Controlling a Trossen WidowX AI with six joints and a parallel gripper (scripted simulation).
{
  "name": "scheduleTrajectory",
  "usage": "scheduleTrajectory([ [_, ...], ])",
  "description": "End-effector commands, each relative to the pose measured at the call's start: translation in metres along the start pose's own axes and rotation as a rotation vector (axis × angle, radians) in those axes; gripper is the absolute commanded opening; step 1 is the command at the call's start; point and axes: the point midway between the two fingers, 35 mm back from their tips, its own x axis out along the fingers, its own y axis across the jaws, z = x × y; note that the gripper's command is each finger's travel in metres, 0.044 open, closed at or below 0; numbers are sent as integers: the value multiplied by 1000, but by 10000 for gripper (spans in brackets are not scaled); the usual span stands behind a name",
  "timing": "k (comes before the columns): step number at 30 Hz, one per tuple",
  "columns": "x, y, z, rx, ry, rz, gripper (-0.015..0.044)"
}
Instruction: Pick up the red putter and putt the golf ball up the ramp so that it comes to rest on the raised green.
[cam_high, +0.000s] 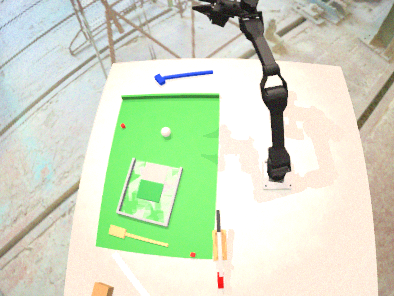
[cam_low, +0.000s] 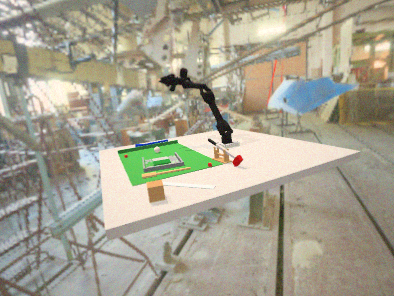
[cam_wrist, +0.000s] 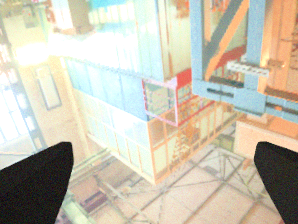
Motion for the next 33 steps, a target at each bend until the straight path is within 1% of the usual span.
scheduleTrajectory([
  [1,2,-1,1,11,-1,-2,426],
  [2,9,-4,4,45,-3,-7,440],
  [10,103,-70,61,558,-99,-61,440],
  [15,151,-129,107,855,-220,-55,440],
  [19,178,-184,147,1065,-346,-22,440],
  [23,192,-244,188,1241,-490,38,440],
  [26,193,-290,218,1349,-606,101,440],
  [29,187,-336,248,1433,-727,179,440],
  [33,167,-396,284,1507,-886,306,440],
])
